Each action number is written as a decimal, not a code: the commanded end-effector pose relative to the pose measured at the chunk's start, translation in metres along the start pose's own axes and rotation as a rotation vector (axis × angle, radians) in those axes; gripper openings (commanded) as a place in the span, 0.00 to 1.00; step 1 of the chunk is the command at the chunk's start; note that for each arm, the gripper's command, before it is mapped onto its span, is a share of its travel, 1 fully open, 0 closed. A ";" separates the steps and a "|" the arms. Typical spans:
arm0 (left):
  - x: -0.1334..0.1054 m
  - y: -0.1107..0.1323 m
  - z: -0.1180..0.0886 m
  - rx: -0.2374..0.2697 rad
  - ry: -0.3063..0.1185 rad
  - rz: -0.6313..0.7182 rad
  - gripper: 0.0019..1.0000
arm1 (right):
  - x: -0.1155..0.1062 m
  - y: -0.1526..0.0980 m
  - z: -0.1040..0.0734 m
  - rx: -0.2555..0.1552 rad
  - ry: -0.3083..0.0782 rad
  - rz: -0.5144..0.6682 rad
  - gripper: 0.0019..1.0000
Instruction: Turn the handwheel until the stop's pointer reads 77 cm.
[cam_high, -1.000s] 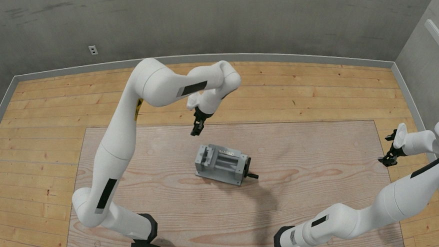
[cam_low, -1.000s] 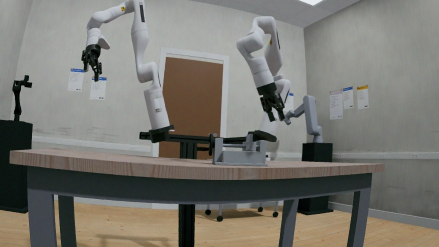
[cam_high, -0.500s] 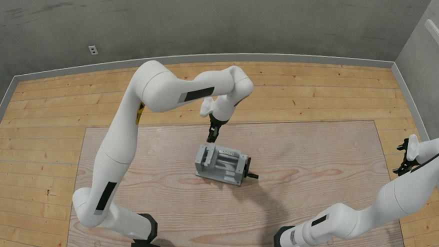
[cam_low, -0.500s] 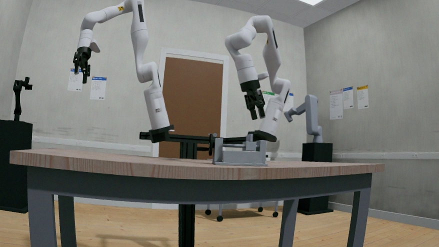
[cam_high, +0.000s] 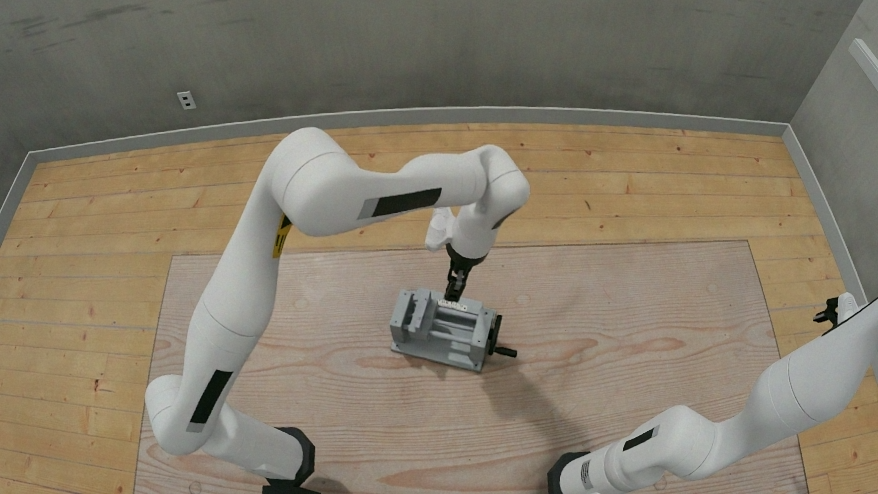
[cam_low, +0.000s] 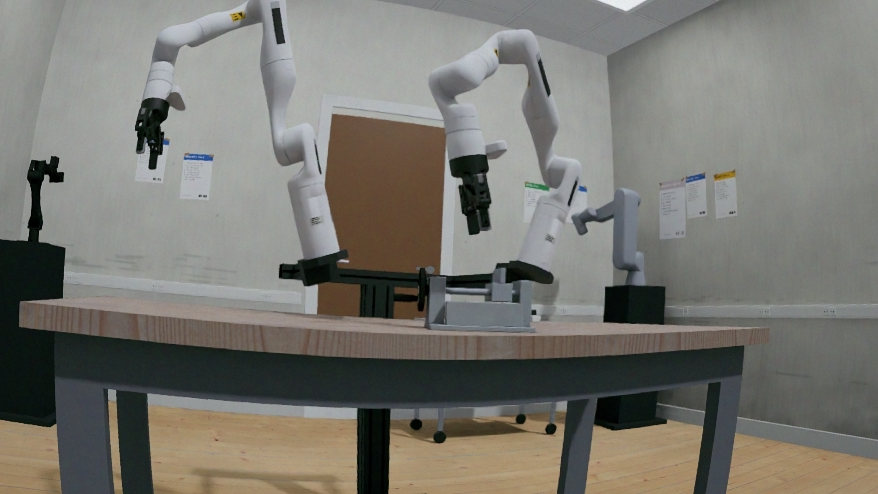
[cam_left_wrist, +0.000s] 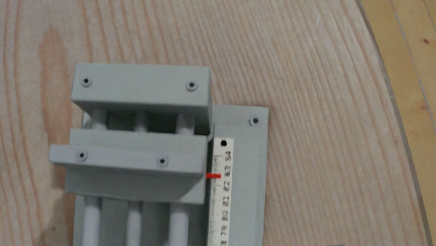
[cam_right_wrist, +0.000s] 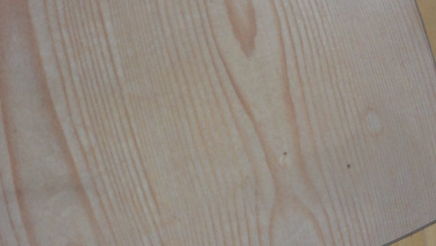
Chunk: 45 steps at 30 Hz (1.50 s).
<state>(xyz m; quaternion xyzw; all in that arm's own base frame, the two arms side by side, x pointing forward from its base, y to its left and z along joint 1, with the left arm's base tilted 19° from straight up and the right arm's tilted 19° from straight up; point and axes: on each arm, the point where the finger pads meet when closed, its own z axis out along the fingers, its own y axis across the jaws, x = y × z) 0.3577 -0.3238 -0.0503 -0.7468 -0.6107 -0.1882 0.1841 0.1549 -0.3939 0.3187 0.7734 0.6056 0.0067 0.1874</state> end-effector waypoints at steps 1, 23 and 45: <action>-0.014 -0.007 -0.007 -0.010 -0.024 0.003 1.00 | -0.011 -0.011 -0.002 0.021 -0.006 -0.026 1.00; -0.097 -0.061 -0.040 -0.030 -0.161 0.063 1.00 | -0.072 -0.077 -0.027 0.134 -0.054 -0.179 1.00; -0.124 -0.086 -0.053 -0.029 -0.207 0.086 1.00 | -0.104 -0.127 -0.048 0.218 -0.064 -0.269 1.00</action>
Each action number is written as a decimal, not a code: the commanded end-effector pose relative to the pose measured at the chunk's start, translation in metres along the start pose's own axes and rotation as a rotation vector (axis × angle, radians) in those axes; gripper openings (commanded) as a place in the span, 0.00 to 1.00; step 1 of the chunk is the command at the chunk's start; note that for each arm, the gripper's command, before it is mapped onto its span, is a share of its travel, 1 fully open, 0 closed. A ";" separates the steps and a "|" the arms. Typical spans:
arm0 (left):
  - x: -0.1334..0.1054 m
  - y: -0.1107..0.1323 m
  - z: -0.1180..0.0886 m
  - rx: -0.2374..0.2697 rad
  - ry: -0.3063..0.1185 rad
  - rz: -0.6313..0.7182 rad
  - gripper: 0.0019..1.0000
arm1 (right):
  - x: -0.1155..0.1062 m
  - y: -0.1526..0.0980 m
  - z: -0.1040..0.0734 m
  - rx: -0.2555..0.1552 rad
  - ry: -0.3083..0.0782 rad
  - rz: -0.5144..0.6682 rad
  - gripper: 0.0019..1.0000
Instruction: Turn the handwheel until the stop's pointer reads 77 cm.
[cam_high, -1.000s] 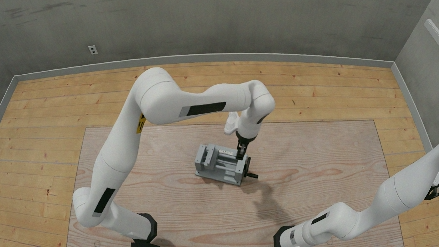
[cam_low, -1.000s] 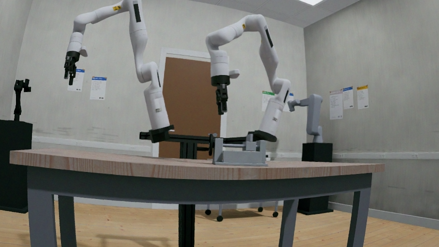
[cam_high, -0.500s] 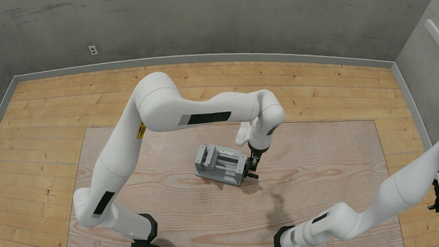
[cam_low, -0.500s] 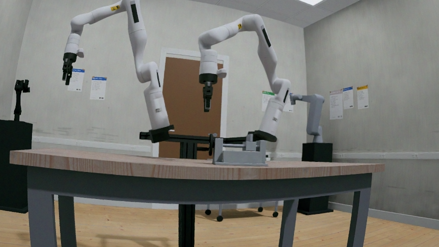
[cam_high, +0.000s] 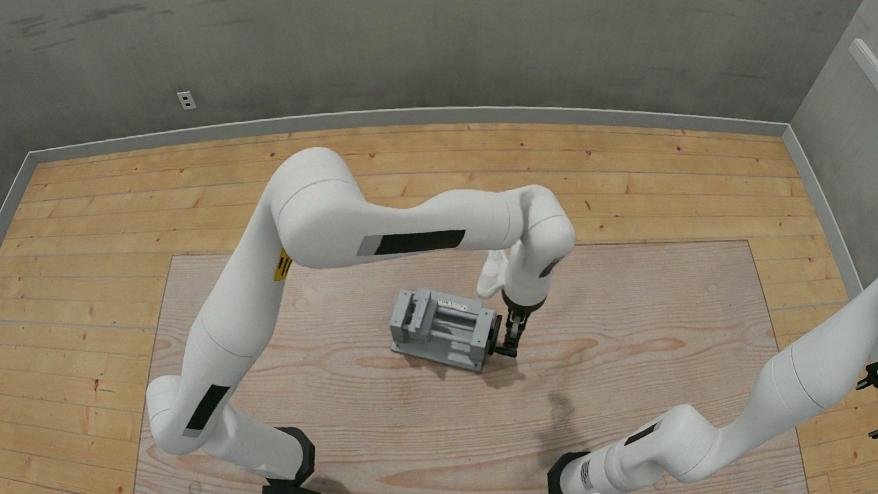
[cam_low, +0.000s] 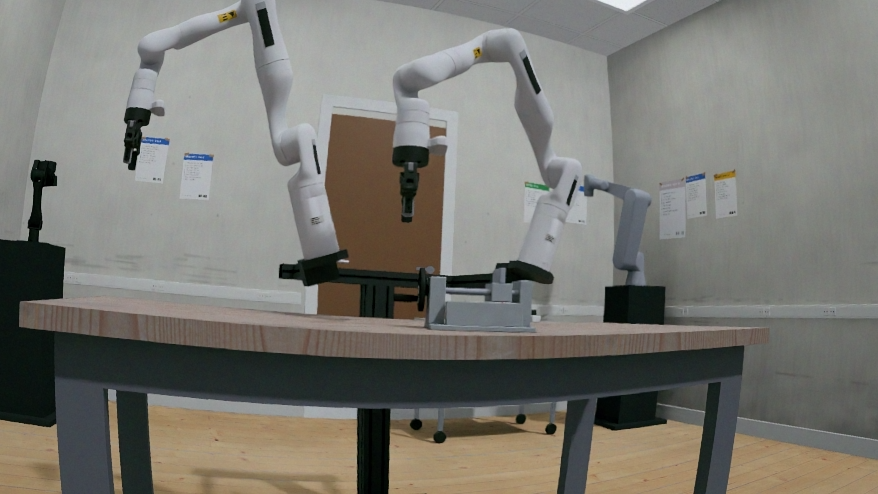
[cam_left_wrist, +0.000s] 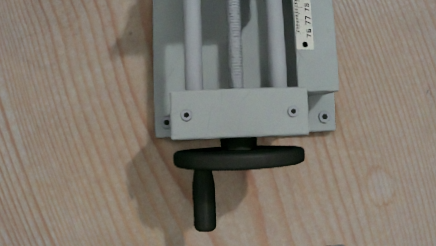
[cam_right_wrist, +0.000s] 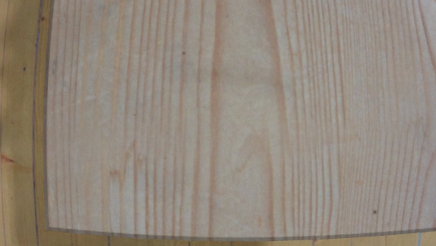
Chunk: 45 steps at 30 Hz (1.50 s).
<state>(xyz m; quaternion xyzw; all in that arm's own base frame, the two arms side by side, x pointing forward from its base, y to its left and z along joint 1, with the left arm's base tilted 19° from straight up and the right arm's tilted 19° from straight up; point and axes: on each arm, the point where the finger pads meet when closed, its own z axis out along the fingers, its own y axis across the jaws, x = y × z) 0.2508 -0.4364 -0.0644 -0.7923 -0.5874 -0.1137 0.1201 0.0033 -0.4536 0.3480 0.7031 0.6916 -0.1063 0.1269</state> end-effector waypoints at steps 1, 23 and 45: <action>-0.003 -0.002 -0.002 0.000 -0.009 -0.008 1.00 | 0.000 -0.007 -0.001 0.011 0.006 -0.009 1.00; -0.001 -0.001 -0.062 0.001 -0.003 0.005 1.00 | 0.000 -0.007 -0.001 0.011 0.006 -0.010 1.00; -0.003 -0.001 -0.082 0.001 -0.004 0.004 1.00 | 0.000 -0.007 -0.001 0.011 0.006 -0.010 1.00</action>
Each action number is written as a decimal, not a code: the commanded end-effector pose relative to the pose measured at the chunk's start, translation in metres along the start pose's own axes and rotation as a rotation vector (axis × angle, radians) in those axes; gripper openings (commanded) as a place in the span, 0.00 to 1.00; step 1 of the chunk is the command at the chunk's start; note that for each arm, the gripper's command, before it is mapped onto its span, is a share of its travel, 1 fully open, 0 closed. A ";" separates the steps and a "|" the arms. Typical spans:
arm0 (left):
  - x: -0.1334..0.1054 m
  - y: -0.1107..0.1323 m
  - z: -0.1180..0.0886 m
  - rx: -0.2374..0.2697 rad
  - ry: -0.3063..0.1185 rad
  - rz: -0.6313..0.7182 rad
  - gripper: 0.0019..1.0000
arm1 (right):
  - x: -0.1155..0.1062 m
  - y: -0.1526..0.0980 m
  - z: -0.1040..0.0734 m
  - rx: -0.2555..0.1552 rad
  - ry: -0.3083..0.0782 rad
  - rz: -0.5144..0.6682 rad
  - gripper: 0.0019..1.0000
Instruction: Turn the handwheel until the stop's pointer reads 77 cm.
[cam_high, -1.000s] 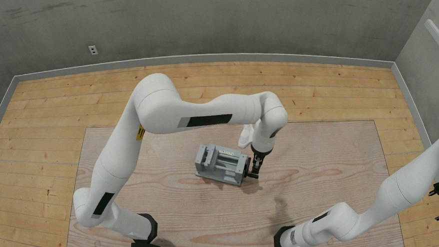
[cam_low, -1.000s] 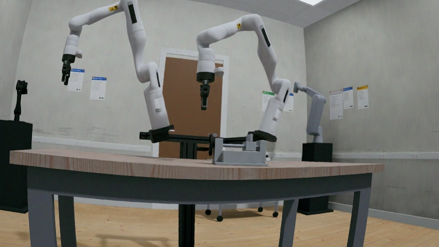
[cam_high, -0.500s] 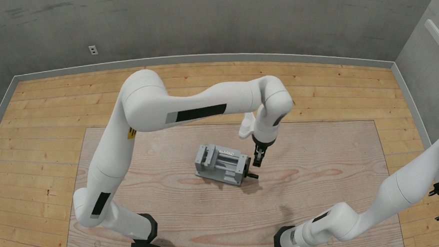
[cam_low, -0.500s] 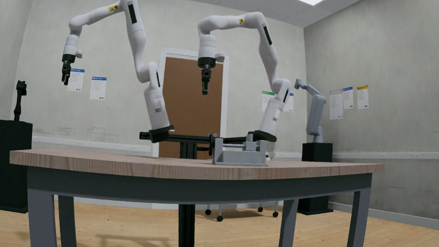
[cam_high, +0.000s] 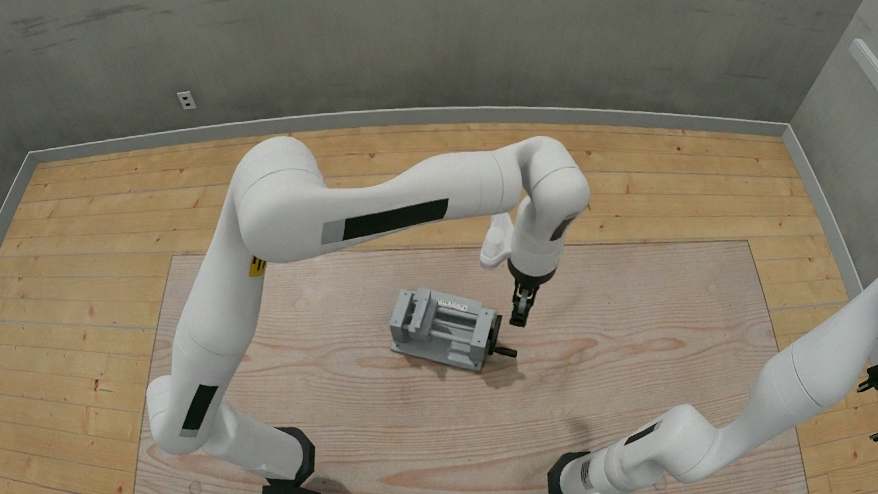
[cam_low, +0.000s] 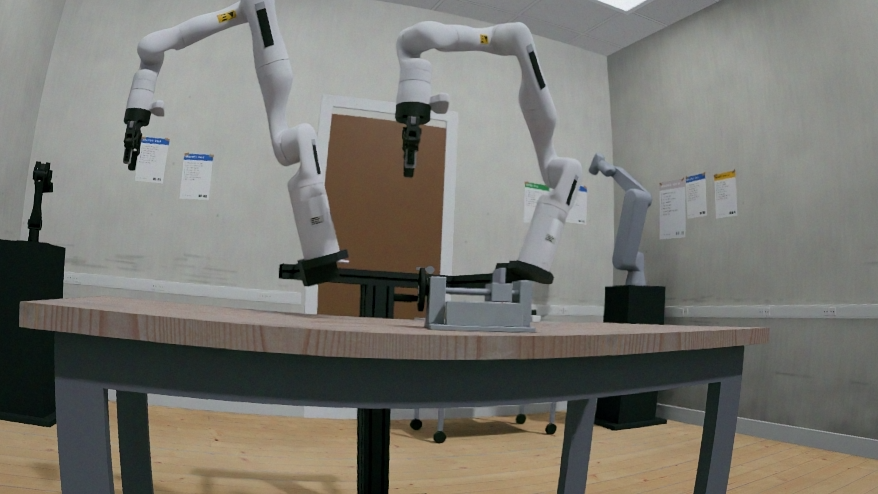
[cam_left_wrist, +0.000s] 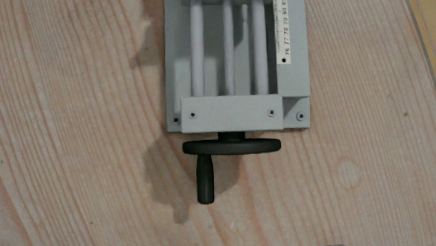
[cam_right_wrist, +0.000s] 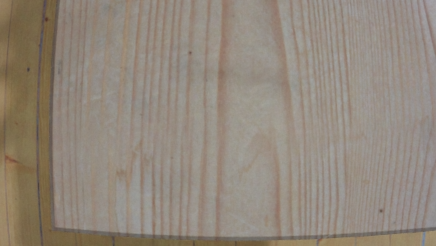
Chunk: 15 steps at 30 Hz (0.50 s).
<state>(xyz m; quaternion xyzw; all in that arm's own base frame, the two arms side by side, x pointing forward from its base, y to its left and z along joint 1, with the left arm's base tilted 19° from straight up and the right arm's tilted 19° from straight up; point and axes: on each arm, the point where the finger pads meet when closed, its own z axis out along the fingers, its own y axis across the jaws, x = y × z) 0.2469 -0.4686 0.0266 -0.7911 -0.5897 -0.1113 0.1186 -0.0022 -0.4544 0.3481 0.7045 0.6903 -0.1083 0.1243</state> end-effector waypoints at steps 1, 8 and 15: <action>-0.002 -0.001 0.027 -0.001 0.001 0.007 1.00 | 0.001 -0.001 -0.001 0.004 0.005 -0.012 1.00; 0.000 -0.003 0.097 0.001 -0.003 -0.009 1.00 | 0.001 -0.001 -0.001 0.004 0.005 -0.012 1.00; -0.002 -0.003 0.096 -0.002 -0.005 -0.008 1.00 | 0.001 -0.001 -0.001 0.004 0.005 -0.012 1.00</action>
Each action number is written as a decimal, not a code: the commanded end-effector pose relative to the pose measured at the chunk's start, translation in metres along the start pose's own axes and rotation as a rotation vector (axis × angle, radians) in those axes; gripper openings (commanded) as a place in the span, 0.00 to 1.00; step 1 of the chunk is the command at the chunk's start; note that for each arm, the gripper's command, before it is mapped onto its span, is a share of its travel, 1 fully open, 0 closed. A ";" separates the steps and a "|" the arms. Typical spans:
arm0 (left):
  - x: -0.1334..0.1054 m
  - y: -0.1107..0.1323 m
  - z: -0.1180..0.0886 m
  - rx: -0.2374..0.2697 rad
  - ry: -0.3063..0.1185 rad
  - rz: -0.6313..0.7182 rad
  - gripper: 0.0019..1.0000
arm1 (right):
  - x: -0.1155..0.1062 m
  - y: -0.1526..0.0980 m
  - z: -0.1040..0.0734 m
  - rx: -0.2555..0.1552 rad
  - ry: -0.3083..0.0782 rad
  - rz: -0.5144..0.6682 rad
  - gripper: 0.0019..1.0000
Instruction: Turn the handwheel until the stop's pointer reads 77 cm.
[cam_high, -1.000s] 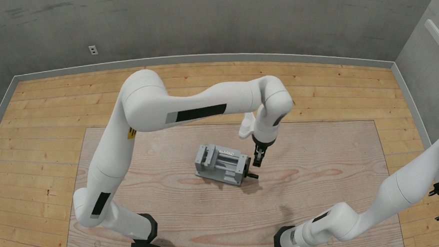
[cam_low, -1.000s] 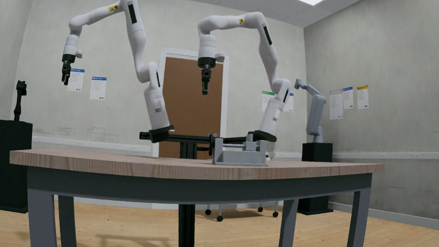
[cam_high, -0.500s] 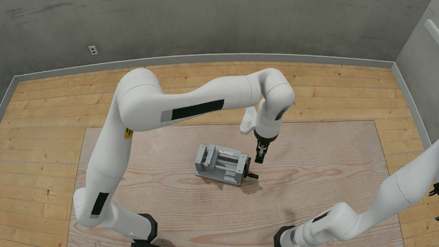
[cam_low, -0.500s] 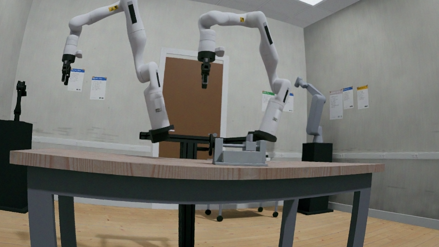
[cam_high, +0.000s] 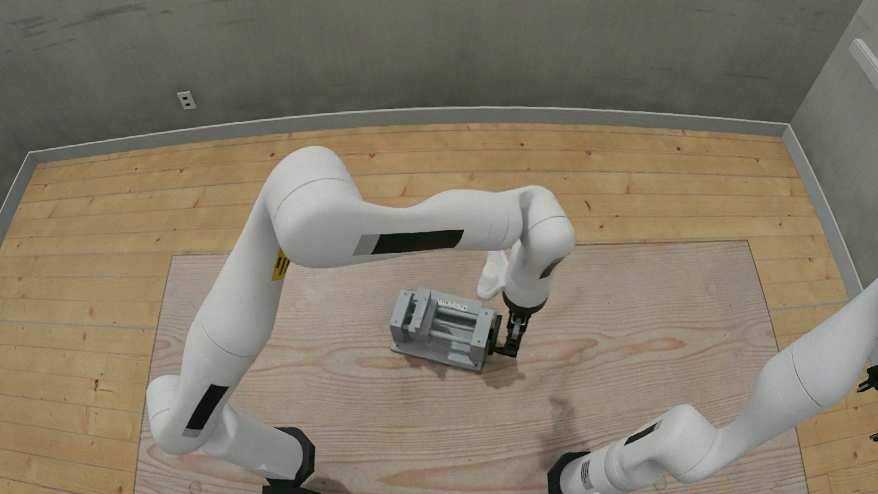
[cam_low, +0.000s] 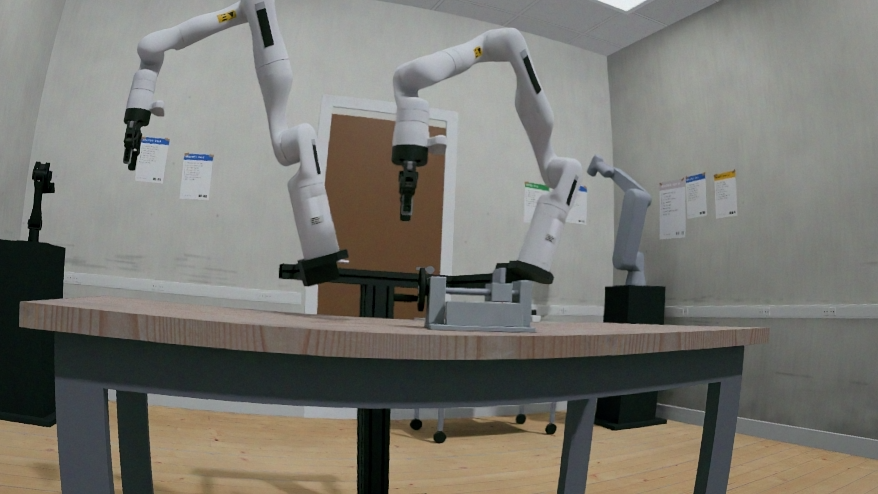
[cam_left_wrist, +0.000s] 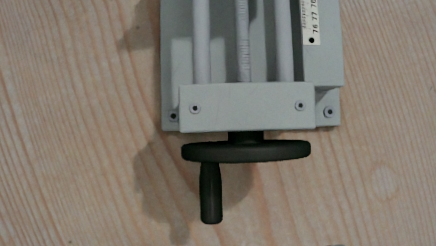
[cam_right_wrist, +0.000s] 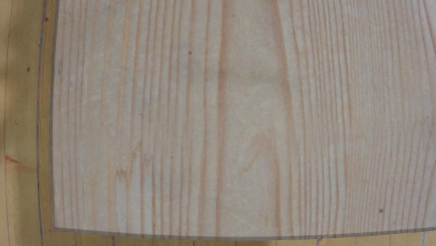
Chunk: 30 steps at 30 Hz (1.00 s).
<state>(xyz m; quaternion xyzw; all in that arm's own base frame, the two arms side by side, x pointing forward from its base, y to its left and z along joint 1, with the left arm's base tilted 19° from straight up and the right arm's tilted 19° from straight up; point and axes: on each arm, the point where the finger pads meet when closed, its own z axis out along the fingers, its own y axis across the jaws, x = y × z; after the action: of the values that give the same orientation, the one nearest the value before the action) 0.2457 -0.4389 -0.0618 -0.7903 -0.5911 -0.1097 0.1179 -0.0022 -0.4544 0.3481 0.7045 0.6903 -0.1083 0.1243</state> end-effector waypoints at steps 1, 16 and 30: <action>0.000 0.002 0.003 -0.003 -0.001 -0.005 1.00 | 0.001 -0.001 -0.001 0.004 0.005 -0.012 1.00; 0.000 0.002 0.002 -0.004 -0.002 -0.005 0.60 | 0.001 -0.001 -0.001 0.004 0.005 -0.012 1.00; 0.000 0.002 0.002 -0.004 -0.002 -0.005 0.60 | 0.001 -0.001 -0.001 0.004 0.005 -0.012 1.00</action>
<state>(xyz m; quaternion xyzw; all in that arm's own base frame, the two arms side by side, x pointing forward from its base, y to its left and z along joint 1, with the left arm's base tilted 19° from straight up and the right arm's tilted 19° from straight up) 0.2459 -0.4380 -0.0629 -0.7901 -0.5912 -0.1102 0.1187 -0.0022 -0.4544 0.3481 0.7045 0.6903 -0.1083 0.1243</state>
